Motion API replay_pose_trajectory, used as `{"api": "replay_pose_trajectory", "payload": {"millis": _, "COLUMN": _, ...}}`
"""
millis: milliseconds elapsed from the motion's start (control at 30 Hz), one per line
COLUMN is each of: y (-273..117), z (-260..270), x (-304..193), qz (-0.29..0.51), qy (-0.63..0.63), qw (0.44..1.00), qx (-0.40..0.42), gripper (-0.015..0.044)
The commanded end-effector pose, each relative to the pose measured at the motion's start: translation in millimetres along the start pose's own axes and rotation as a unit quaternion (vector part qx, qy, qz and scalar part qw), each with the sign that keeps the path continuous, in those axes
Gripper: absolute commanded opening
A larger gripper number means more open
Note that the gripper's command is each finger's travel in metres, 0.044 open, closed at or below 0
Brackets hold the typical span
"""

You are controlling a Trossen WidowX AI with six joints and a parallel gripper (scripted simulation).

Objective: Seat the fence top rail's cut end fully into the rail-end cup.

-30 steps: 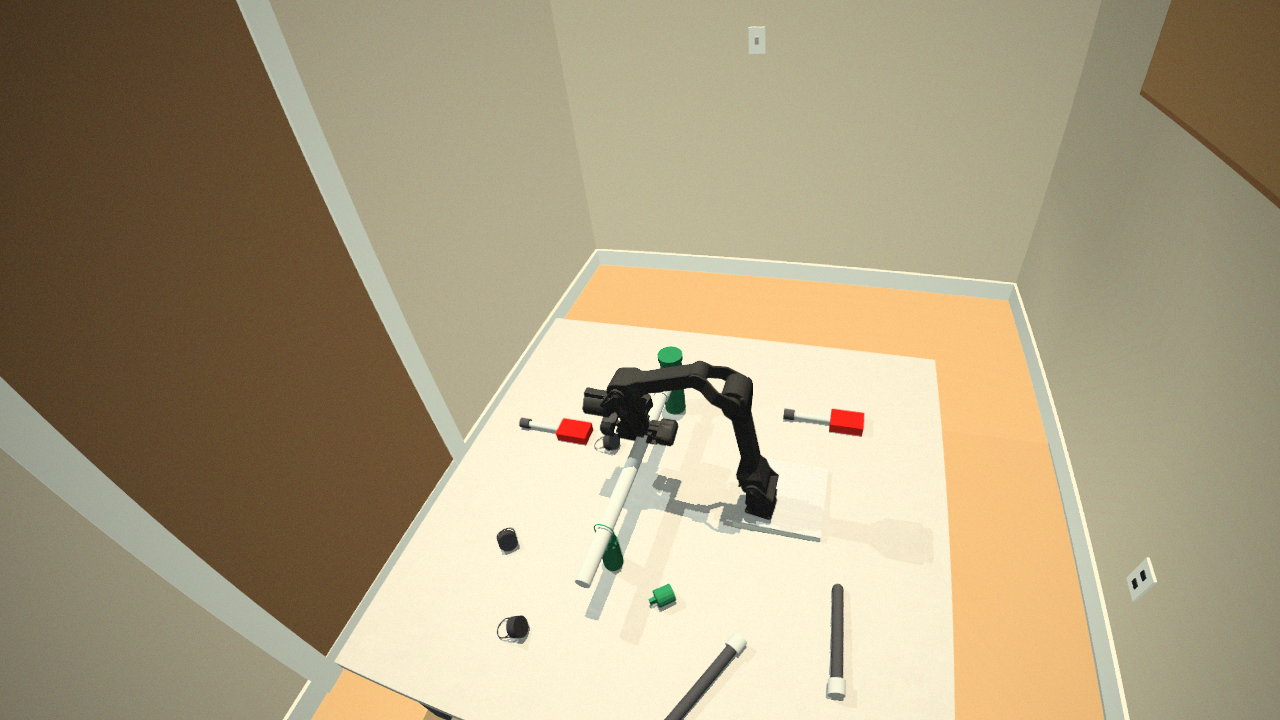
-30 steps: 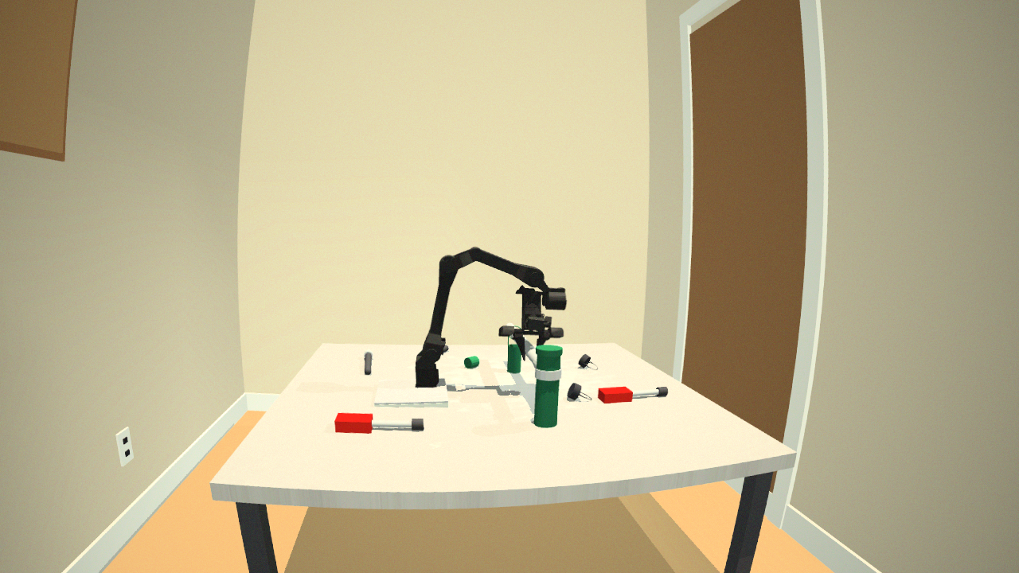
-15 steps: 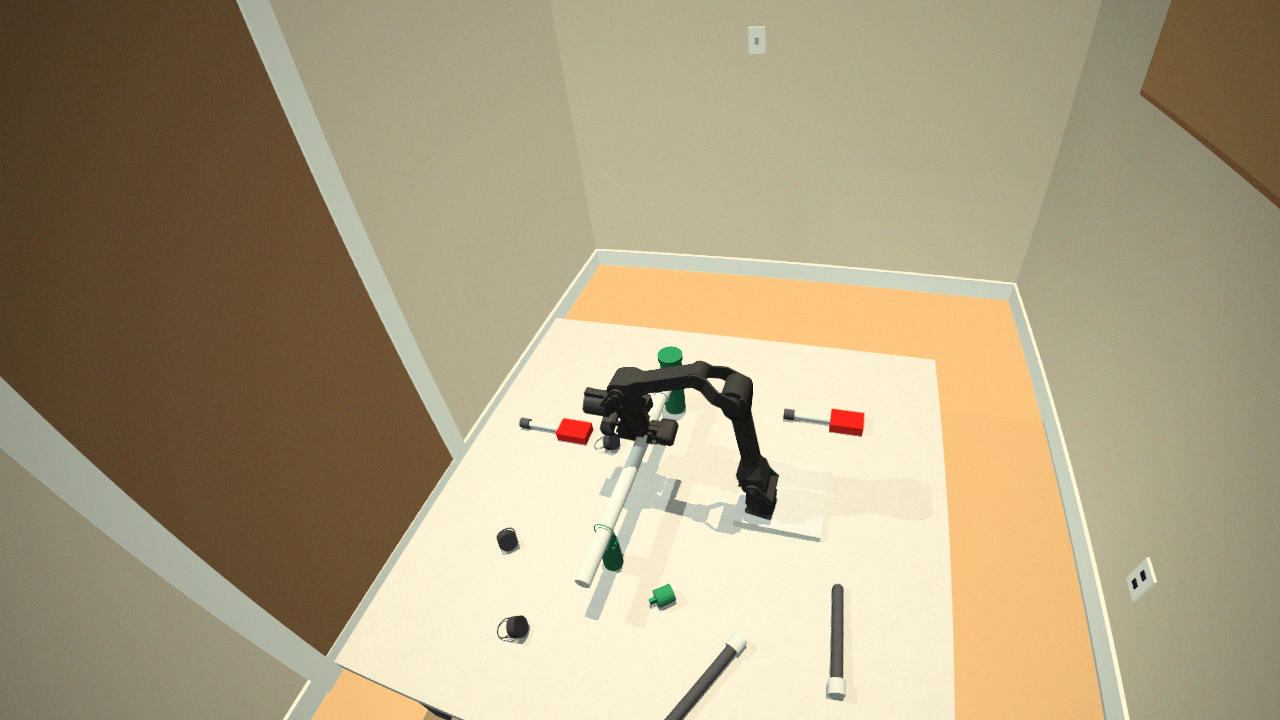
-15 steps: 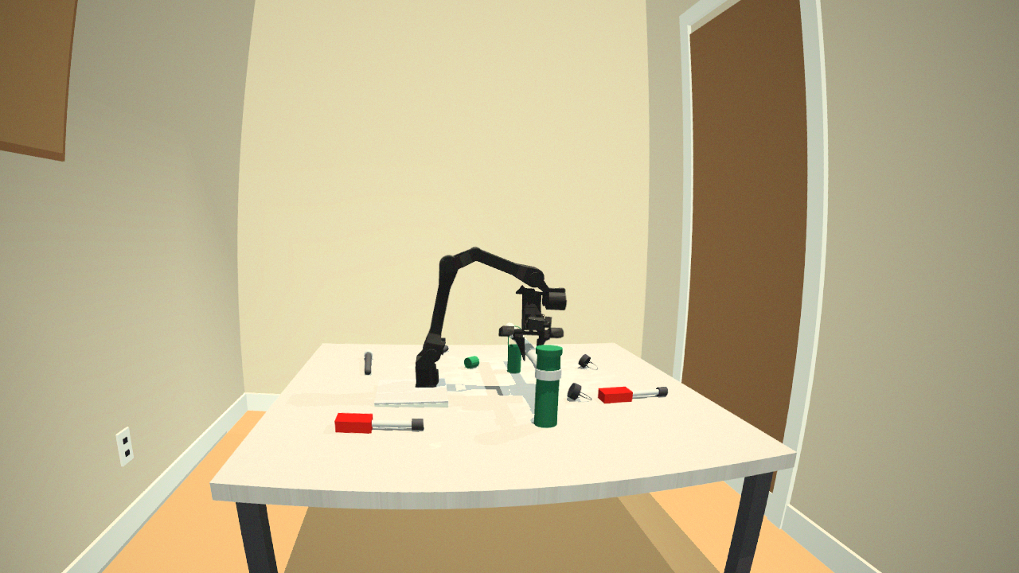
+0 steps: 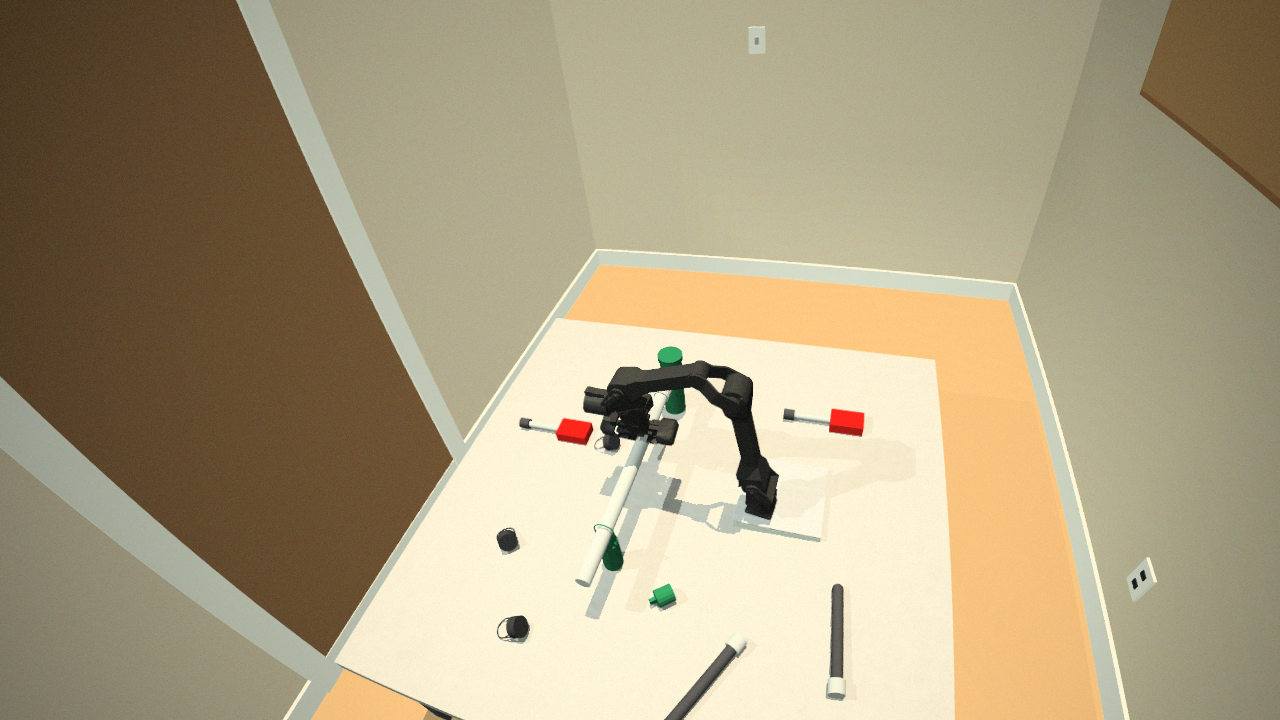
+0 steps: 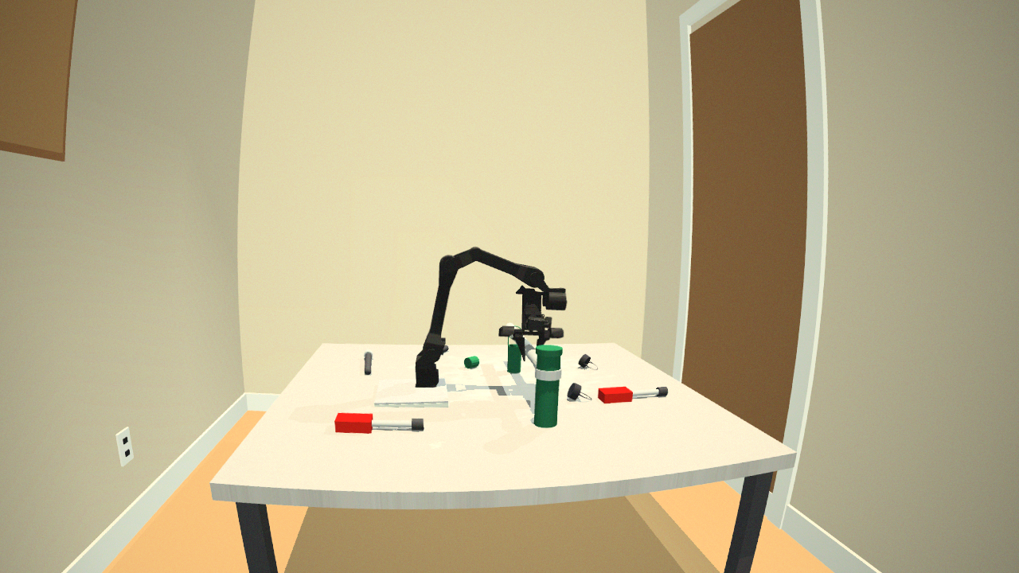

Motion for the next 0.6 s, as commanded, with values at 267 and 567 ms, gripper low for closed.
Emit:
{"api": "replay_pose_trajectory", "payload": {"millis": 267, "y": 0.1, "z": -0.1, "x": 0.5, "qz": 0.0, "qy": 0.0, "qw": 1.0, "qx": 0.0, "gripper": 0.0}}
{"api": "replay_pose_trajectory", "payload": {"millis": 567, "y": 0.5, "z": 0.0, "x": 1.9, "qz": 0.0, "qy": 0.0, "qw": 1.0, "qx": 0.0, "gripper": 0.0}}
Point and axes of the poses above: the point midway between the two fingers, 35 mm back from their tips, its own y axis out along the fingers, its own z axis across the jaws, x = y × z, the point moved 1 cm from there along -y, back along the fingers, and after that the axes turned 3 degrees about -y, right-handed, at the moved point
